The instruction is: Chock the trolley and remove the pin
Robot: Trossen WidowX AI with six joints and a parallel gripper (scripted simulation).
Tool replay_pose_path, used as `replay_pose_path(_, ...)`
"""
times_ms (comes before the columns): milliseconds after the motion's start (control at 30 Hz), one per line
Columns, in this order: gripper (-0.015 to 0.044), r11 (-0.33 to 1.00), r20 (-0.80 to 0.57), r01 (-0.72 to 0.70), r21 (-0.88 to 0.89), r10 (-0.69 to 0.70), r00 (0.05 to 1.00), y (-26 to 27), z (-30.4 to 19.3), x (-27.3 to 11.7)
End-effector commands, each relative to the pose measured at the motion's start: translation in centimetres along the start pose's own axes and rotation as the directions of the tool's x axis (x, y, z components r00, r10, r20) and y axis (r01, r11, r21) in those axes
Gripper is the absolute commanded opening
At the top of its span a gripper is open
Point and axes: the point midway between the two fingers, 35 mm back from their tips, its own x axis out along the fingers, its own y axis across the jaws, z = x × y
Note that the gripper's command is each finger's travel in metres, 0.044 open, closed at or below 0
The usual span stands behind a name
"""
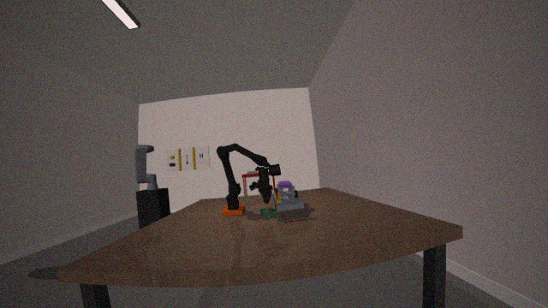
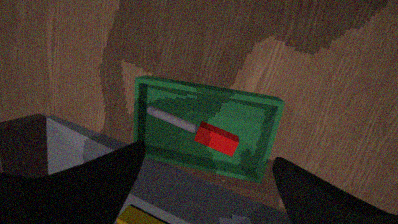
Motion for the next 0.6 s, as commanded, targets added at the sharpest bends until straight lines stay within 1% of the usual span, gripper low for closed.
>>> replay_pose_path(0, 0.044, 1.0, -0.01, -0.01, 0.006, 0.01, 1.0, 0.3, 0.0, -1.2)
replay_pose_path(567, 0.044, 1.0, -0.01, -0.01, 0.006, 0.01, 1.0, 1.2, 0.1, -6.0)
